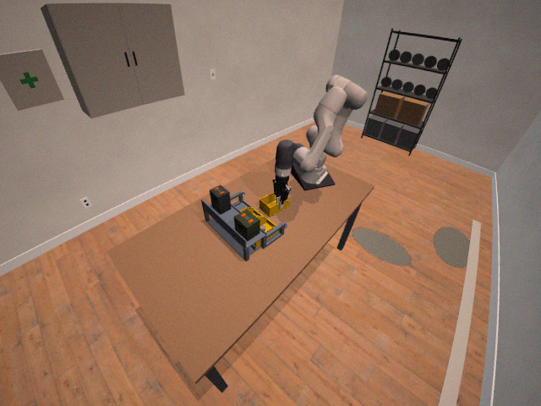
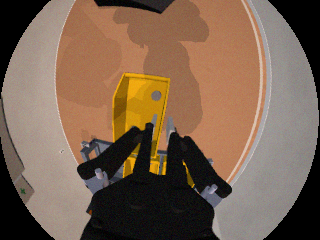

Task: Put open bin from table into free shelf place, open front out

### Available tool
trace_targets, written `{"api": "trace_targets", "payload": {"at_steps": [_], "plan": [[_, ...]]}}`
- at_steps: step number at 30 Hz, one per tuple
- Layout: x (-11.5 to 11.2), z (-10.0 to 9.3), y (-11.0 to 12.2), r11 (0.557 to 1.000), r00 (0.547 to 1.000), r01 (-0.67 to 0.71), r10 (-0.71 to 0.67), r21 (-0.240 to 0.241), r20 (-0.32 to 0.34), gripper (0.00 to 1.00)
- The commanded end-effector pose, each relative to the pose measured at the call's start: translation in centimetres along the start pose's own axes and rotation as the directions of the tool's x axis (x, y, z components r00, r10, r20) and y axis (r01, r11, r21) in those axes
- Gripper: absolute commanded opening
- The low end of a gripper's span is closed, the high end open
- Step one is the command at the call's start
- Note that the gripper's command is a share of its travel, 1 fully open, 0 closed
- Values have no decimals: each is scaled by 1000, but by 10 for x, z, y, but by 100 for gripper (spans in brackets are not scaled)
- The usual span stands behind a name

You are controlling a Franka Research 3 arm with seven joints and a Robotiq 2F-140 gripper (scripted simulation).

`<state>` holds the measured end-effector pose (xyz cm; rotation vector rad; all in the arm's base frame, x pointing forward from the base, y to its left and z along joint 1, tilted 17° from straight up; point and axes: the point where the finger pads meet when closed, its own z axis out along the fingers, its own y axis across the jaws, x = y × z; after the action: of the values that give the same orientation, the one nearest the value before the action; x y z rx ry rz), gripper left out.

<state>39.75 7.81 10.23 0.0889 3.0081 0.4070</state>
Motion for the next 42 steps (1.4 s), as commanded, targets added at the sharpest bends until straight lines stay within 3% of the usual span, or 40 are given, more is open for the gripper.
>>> {"api": "trace_targets", "payload": {"at_steps": [1, 29, 30, 42], "plan": [[1, 1, -1, 1000, 1000, 5, -5, 0, -1, 15], [1, 1, -1, 1000, 1000, 5, -5, 0, -1, 15], [1, 1, -1, 1000, 1000, 5, -5, 0, -1, 0], [1, 1, -1, 1000, 1000, 5, -5, 0, -1, 0]]}}
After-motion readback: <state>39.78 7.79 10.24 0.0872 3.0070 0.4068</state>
